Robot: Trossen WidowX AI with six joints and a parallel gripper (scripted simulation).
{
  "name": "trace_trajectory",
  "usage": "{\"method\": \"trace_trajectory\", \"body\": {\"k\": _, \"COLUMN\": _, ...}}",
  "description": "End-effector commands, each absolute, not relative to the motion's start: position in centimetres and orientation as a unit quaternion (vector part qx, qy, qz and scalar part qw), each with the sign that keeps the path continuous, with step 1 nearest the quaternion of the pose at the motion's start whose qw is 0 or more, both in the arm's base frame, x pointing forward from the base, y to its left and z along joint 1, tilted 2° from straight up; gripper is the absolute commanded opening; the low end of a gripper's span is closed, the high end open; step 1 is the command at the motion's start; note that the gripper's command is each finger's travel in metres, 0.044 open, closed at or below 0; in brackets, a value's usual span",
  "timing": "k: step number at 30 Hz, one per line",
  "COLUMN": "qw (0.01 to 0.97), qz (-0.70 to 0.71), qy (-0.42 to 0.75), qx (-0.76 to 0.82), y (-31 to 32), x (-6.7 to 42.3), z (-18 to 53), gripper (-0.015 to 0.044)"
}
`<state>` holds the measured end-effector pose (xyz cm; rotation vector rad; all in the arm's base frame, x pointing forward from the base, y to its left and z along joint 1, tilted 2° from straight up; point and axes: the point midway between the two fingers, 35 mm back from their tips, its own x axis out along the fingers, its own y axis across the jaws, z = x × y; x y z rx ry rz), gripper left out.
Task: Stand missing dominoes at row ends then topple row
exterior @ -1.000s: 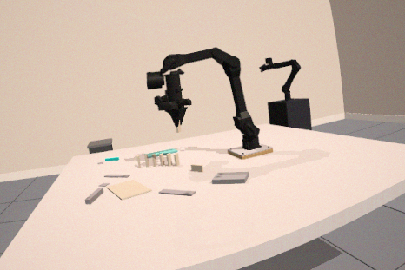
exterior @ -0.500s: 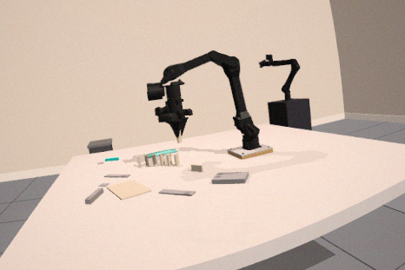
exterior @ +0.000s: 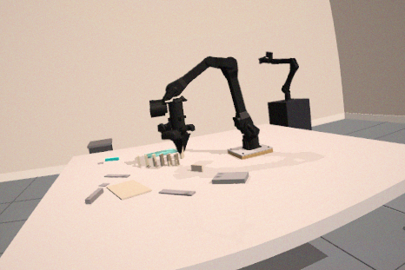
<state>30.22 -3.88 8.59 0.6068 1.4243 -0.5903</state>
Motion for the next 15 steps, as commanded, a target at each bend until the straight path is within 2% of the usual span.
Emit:
{"method": "trace_trajectory", "body": {"k": 1, "qw": 0.674, "qz": -0.264, "qy": 0.634, "qx": 0.272, "y": -3.8, "x": 30.0, "z": 6.9, "gripper": 0.0107}}
{"method": "trace_trajectory", "body": {"k": 15, "qw": 0.674, "qz": -0.264, "qy": 0.634, "qx": 0.272, "y": -3.8, "x": 29.8, "z": 5.9, "gripper": 0.0107}}
